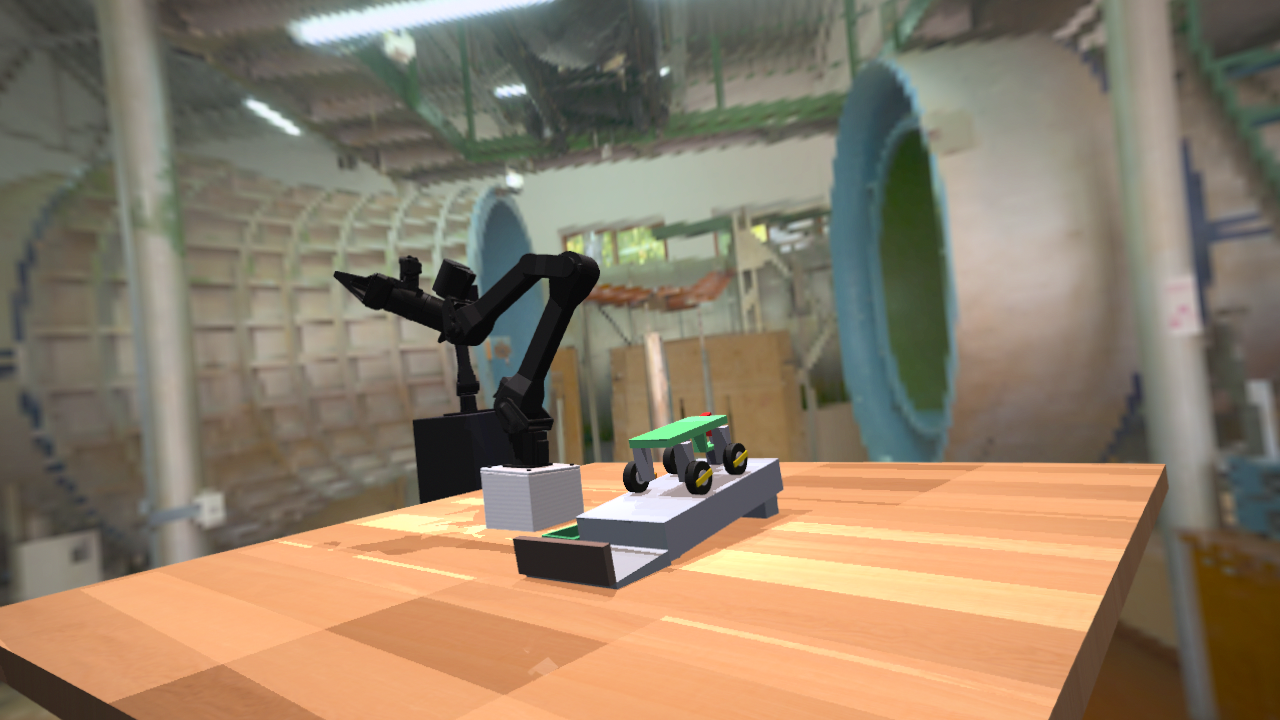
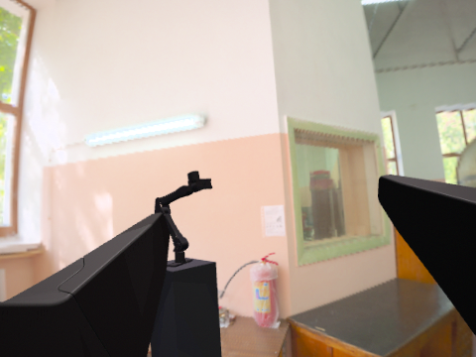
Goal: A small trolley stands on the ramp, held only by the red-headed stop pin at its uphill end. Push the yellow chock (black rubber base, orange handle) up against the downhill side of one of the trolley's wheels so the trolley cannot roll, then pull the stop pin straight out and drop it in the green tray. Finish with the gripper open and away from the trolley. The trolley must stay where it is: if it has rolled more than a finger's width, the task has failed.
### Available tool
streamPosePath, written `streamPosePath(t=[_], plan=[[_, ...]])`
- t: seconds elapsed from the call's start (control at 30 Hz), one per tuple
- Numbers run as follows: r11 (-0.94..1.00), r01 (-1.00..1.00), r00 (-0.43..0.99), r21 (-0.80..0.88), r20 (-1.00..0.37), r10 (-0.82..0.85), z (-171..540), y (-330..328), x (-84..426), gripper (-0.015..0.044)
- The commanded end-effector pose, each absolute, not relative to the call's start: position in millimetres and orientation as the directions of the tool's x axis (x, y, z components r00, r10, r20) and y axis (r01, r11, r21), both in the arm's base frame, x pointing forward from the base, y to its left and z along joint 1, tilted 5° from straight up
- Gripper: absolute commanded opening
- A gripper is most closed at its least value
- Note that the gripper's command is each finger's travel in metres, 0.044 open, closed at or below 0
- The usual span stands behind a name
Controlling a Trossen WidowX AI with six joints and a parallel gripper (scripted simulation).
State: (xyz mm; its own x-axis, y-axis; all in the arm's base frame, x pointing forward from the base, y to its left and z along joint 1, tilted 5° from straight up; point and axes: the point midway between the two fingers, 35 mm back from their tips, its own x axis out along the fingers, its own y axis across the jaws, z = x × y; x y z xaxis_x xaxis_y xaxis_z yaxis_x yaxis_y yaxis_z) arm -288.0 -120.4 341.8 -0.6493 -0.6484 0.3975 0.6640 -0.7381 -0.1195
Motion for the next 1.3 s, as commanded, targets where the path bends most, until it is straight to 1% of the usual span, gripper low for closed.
streamPosePath(t=[0.0, 0.23, 0.7, 0.97, 1.27], plan=[[-0.736, 0.666, -0.648, -0.119, 0.397, -0.65, 342, -121, -288, 0.0374], [-0.653, 0.754, -0.588, -0.068, 0.372, -0.718, 338, -161, -275, 0.019], [-0.403, 0.906, -0.423, 0.127, 0.26, -0.868, 319, -244, -232, 0.019], [-0.241, 0.941, -0.288, 0.238, 0.185, -0.94, 307, -289, -189, 0.019], [-0.074, 0.932, -0.115, 0.355, 0.095, -0.989, 292, -329, -129, 0.019]])
